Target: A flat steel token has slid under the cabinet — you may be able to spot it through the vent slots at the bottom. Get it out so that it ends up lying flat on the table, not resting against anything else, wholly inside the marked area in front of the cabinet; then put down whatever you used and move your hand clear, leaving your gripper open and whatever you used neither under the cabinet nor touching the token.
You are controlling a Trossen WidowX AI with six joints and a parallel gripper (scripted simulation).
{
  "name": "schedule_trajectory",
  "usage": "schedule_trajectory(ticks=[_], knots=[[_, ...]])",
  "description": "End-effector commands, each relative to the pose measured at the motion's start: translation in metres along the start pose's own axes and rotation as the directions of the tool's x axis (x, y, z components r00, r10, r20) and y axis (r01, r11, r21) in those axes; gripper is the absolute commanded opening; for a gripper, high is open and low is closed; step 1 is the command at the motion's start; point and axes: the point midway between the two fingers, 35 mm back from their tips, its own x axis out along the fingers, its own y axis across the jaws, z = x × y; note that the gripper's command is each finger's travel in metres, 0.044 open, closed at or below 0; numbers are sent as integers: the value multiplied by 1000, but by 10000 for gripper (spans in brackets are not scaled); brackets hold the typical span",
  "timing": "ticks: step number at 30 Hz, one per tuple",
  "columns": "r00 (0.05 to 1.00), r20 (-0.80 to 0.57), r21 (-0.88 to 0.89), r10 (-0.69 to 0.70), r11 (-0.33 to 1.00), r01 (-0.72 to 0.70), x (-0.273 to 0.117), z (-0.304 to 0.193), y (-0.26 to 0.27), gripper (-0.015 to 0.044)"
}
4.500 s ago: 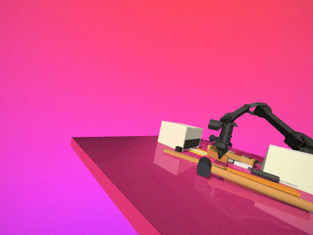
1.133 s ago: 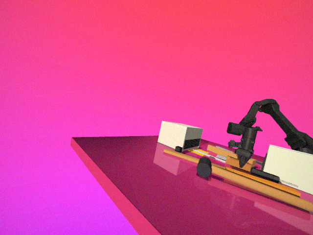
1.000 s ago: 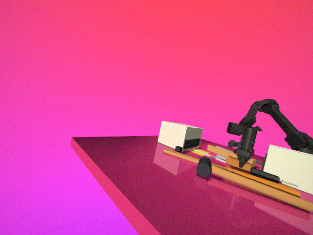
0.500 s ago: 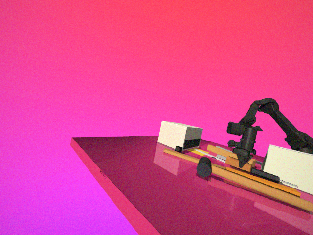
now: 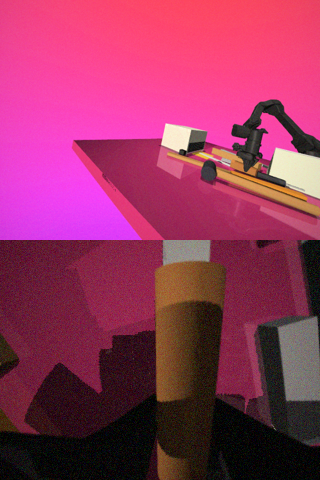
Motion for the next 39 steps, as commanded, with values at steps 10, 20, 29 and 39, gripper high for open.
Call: schedule_trajectory(ticks=[10,20,29,39], knots=[[1000,2,8,4,1000,-4,-2,-3,16,0],[1000,1,10,5,1000,-5,-2,-5,27,0],[1000,1,11,6,1000,-6,-2,-6,37,0],[1000,1,12,6,1000,-6,-2,-8,48,0]])
